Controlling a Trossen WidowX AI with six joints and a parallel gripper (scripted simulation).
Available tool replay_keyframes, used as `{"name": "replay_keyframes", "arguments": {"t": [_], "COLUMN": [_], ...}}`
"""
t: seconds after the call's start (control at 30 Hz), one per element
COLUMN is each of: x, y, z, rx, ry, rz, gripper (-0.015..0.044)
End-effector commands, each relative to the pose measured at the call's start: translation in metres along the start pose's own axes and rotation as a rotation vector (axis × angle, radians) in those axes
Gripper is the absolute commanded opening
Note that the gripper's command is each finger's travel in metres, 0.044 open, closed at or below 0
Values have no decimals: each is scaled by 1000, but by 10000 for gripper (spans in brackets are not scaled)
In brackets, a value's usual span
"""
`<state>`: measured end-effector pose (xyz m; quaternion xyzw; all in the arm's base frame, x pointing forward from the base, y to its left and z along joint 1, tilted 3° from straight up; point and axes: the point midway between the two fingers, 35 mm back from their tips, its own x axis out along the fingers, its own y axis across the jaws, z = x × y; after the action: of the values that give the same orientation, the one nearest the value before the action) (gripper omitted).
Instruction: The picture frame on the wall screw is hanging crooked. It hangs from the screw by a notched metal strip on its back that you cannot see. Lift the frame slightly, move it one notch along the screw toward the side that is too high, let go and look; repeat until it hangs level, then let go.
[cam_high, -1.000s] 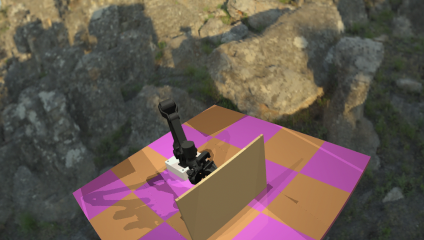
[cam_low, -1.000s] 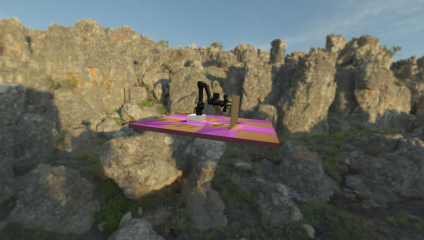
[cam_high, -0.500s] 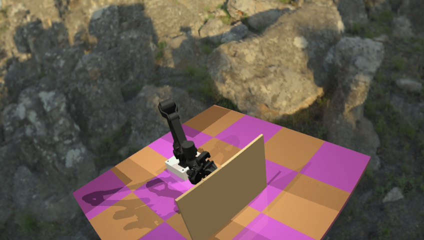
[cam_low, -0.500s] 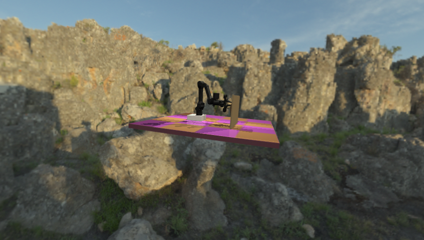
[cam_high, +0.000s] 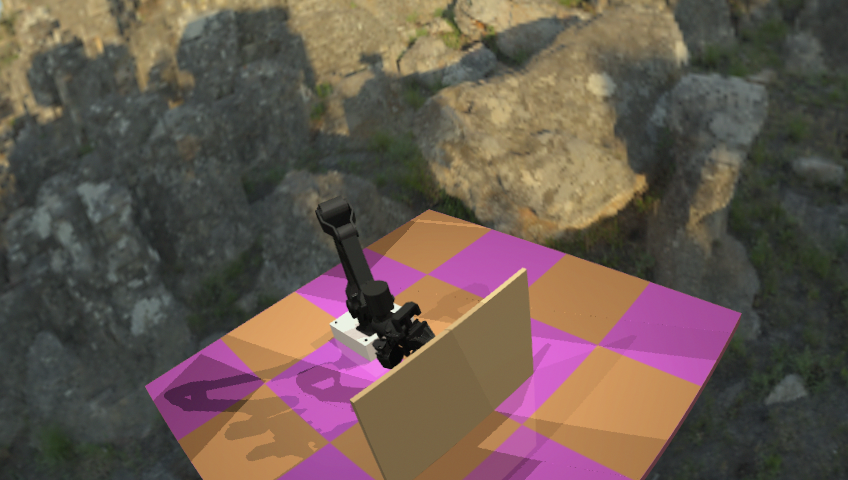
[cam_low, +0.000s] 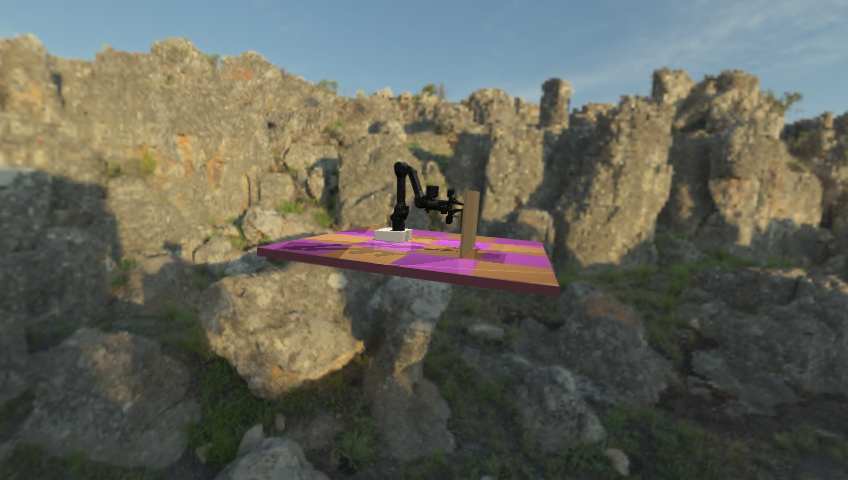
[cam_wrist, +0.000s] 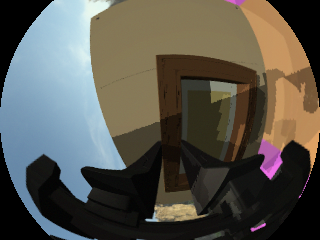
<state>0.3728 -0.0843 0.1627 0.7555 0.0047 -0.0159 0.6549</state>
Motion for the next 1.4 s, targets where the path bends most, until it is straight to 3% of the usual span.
{"name": "replay_keyframes", "arguments": {"t": [0.0, 1.37], "x": [0, 0], "y": [5, 14], "z": [0, 0], "rx": [3, 3], "ry": [0, 0], "rz": [10, 10], "gripper": [0, 0]}}
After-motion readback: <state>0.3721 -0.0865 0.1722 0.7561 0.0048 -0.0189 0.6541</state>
